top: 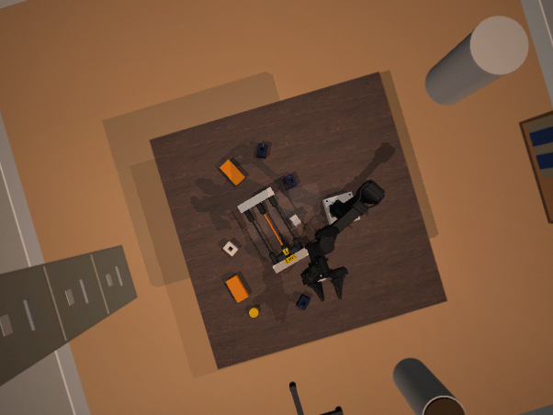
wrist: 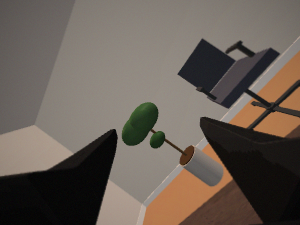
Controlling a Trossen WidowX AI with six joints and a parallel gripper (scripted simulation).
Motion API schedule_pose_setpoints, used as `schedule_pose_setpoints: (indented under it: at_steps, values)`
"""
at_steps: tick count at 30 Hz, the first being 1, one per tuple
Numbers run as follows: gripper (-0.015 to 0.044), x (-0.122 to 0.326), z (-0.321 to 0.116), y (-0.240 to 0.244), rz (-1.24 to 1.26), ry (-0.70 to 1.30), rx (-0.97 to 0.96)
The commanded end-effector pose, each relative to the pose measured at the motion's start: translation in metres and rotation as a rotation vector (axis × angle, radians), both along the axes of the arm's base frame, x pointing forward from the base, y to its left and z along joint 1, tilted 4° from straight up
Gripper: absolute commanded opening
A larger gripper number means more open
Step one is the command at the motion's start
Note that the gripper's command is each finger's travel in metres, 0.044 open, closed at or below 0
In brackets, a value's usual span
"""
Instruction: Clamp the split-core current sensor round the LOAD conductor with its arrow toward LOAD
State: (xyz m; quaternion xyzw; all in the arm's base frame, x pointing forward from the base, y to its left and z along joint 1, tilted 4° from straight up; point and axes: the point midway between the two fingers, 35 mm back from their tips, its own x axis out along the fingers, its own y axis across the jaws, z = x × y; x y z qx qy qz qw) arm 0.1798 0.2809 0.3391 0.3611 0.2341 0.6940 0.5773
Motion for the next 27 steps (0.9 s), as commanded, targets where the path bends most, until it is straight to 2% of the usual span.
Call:
schedule_pose_setpoints:
  at_steps: [1,8,14,22,27]
  values:
    - [0.0426,0.002,0.000,-0.001,-0.014,-0.005,0.002]
    - [0.0440,0.078,0.008,-0.060,-0.563,-0.211,-0.029]
    - [0.0440,0.127,0.004,-0.143,-1.067,-0.402,-0.229]
    - [0.0440,0.138,-0.014,-0.270,-1.613,-0.575,-0.749]
    - [0.0440,0.136,-0.016,-0.281,-1.649,-0.583,-0.806]
